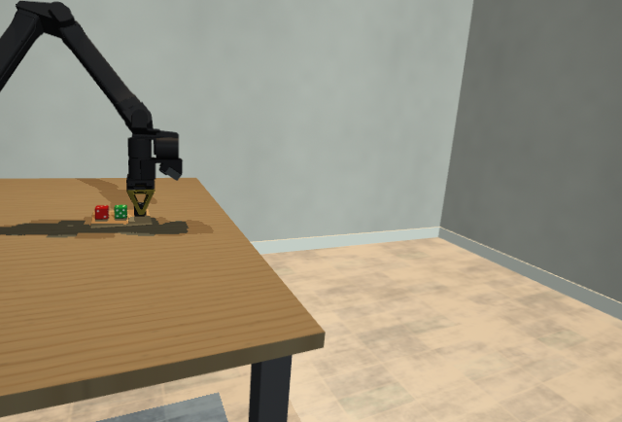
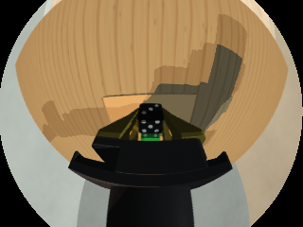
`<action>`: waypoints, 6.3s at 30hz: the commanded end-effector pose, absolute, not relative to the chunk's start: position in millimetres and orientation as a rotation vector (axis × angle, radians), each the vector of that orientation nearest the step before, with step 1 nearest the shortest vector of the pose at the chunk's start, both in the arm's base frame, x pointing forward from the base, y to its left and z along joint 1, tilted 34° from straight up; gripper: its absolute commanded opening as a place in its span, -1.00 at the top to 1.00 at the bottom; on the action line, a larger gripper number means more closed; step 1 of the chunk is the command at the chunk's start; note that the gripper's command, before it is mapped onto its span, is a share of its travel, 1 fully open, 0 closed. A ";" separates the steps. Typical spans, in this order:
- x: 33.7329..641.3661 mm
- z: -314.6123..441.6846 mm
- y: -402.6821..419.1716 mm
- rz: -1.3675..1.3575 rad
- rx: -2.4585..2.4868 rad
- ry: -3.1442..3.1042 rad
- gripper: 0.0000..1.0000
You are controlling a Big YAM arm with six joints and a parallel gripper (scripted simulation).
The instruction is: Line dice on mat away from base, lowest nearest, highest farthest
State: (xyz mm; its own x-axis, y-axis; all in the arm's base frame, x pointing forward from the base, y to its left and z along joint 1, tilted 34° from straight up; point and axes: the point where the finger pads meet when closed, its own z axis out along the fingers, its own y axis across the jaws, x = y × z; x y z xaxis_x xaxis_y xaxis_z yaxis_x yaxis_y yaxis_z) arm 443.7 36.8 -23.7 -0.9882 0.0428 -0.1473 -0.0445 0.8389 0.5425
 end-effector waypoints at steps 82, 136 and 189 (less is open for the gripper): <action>460.7 -20.8 26.2 0.837 0.021 2.847 0.49; 462.2 -25.2 38.0 0.837 -0.005 2.845 0.49; 463.3 3.5 15.8 0.819 0.001 2.815 0.11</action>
